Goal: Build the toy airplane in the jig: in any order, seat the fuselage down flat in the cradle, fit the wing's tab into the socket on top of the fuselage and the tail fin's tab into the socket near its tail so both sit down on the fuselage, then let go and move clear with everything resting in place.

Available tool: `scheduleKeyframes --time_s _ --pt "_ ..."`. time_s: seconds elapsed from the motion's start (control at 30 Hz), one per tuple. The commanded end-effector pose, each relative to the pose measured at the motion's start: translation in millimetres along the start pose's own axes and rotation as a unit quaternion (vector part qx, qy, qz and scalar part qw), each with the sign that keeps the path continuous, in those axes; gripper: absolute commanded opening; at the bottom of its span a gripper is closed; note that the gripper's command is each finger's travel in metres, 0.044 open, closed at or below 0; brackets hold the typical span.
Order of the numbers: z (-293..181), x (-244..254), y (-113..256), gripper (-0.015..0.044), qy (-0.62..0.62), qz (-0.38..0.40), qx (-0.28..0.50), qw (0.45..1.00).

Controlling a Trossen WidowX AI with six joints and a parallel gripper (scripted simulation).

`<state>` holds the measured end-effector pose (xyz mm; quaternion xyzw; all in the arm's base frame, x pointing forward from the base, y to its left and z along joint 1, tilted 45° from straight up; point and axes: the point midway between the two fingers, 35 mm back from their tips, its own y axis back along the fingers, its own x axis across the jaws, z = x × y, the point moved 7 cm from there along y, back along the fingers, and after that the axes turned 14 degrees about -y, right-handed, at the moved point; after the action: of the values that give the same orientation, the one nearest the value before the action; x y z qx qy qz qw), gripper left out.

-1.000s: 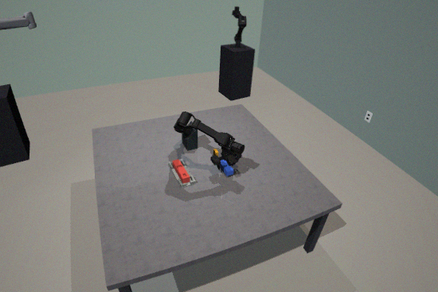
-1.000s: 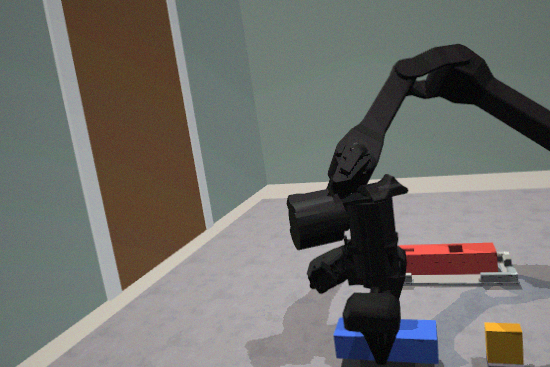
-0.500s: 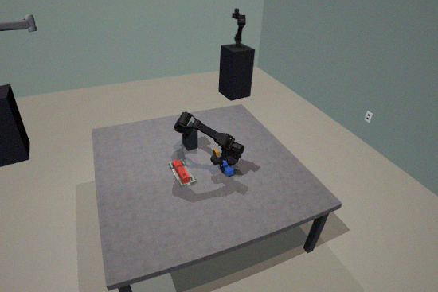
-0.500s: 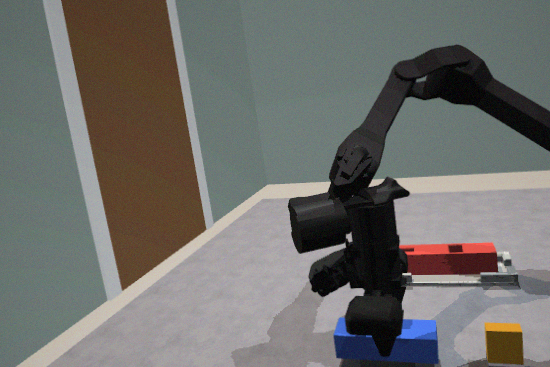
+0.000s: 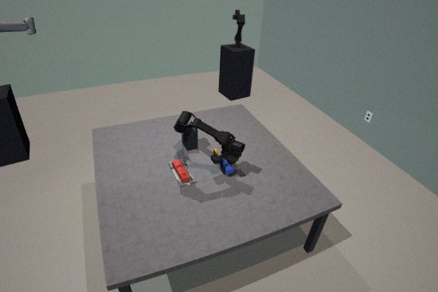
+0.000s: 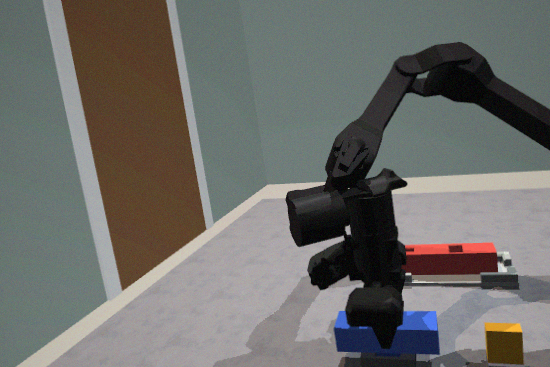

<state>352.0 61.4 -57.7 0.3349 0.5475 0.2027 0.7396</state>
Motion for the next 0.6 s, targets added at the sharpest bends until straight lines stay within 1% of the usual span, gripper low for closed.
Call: scheduleKeyframes --time_s 0.0,0.57 --pt "3 2 16 0.0000 -0.005 0.006 -0.005 1.000" --pt "3 4 69 0.0000 -0.005 0.007 -0.005 1.000"
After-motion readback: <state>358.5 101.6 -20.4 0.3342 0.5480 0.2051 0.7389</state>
